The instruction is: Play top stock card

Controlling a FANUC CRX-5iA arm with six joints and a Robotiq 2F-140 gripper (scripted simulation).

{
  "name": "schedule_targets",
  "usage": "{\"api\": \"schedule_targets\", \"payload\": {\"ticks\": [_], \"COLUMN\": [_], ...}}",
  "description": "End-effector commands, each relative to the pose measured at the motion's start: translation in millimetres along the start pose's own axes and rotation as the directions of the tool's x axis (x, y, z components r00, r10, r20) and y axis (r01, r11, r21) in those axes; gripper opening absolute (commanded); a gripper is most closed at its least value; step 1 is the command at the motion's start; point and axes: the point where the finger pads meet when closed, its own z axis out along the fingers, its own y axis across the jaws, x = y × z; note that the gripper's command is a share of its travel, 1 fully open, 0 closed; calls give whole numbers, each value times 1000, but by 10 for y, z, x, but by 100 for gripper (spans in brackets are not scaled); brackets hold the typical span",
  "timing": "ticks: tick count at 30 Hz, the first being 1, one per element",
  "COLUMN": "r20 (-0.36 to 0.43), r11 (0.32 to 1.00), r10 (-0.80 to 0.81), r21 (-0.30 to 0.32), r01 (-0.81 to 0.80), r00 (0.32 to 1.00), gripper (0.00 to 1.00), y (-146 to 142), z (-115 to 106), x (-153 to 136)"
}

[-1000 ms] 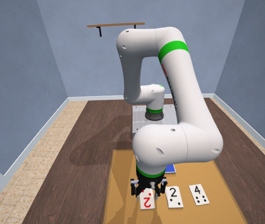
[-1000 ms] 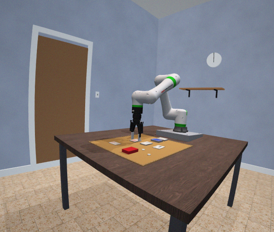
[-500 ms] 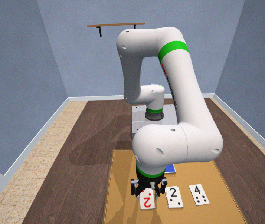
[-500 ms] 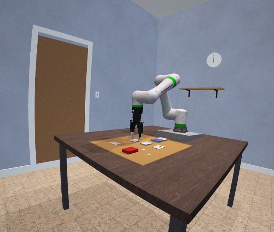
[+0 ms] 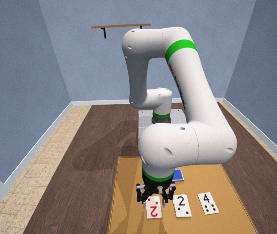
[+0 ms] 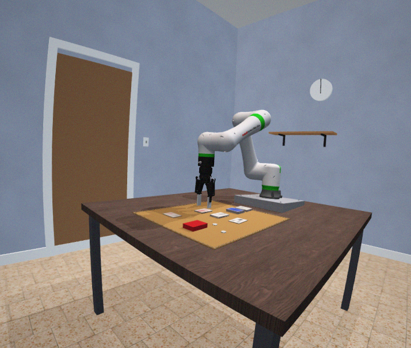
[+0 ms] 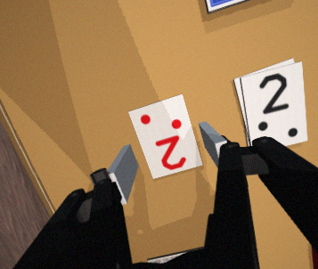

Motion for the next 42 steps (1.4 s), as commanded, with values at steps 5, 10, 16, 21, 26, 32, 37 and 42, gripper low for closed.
{"api": "schedule_targets", "payload": {"ticks": [5,10,16,21,26,32,37,42], "r20": [3,3,3,3,3,3,3,3], "r11": [1000,1000,1000,1000,1000,1000,1000,1000], "r10": [-1,-1,-1,-1,-1,-1,-1,-1], "r21": [1,1,1,1,1,1,1,1], "r01": [1,1,1,1,1,1,1,1], "r00": [1000,1000,1000,1000,1000,1000,1000,1000], "gripper": [50,50,50,50,100,100,100,100], "y": [-3,-2,-2,-2,-2,-2,-2,-2], "z": [-293,-538,-684,-774,-786,-786,-786,-786], "x": [-9,-8,-8,-8,-7,-7,-7,-7]}}
